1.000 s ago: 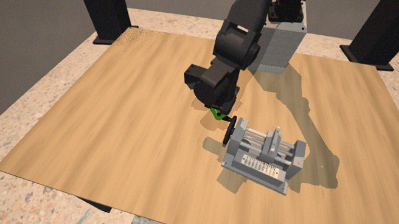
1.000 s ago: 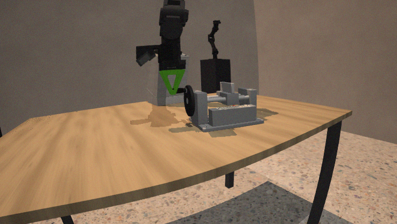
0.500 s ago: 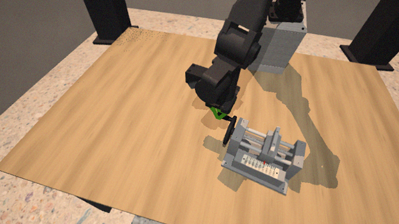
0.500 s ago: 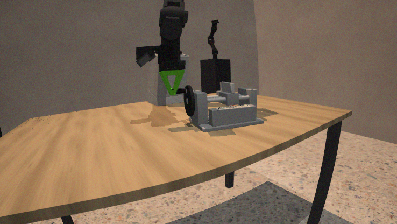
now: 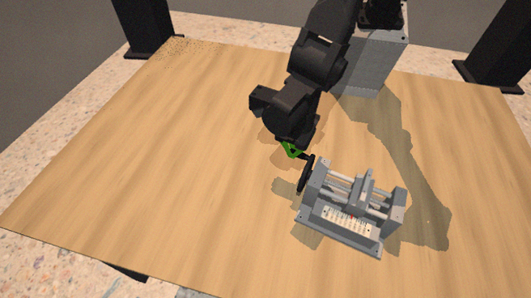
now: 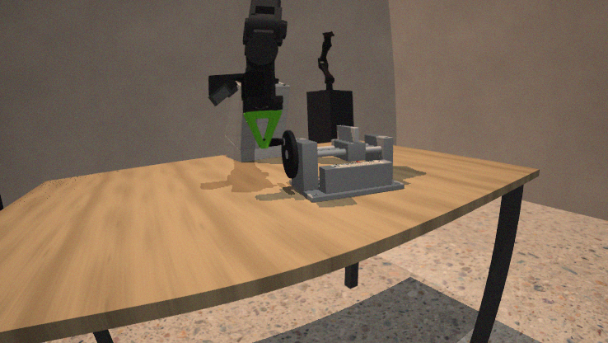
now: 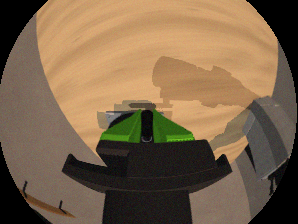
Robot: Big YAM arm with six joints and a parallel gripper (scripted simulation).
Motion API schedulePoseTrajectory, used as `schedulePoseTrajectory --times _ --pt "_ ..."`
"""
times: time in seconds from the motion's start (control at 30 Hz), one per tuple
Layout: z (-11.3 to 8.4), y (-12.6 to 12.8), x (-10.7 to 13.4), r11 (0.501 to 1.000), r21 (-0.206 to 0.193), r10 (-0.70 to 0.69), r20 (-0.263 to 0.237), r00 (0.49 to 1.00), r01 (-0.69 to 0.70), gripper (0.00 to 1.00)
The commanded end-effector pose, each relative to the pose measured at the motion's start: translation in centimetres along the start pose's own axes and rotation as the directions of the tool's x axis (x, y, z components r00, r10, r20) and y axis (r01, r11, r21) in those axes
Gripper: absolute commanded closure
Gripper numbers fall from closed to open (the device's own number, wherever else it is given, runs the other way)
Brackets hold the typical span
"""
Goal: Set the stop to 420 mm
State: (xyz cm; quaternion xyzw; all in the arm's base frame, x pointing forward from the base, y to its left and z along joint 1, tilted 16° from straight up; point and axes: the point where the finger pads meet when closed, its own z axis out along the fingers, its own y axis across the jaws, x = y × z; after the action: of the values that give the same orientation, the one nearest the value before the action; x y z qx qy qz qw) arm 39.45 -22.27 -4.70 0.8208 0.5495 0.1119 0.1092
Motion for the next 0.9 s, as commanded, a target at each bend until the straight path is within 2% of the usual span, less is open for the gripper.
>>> schedulePoseTrajectory --times 0.0,0.2,0.23,0.3,0.47,0.67,0.7,0.87 --pt "1.0 -2.1 -0.2 0.999 0.040 -0.002 -0.006 1.000 0.003 0.94" --pt "1.6 -2.1 0.0 0.999 0.034 -0.008 -0.006 1.000 0.008 0.94" --pt "1.8 -2.4 0.1 0.999 0.046 -0.008 -0.009 1.000 0.008 0.94" --pt "2.0 -2.2 0.1 0.999 0.034 -0.011 -0.007 1.000 0.011 0.94" --pt "2.2 -2.7 0.2 0.999 0.054 -0.010 -0.009 1.000 0.011 0.94" --pt "3.1 -1.9 0.6 0.999 0.033 -0.013 -0.008 1.000 0.013 0.94" --pt "3.3 -1.1 0.5 1.000 0.021 -0.011 -0.005 1.000 0.011 0.94" --pt "4.0 -1.0 0.5 1.000 0.021 -0.003 -0.004 1.000 0.004 0.94"
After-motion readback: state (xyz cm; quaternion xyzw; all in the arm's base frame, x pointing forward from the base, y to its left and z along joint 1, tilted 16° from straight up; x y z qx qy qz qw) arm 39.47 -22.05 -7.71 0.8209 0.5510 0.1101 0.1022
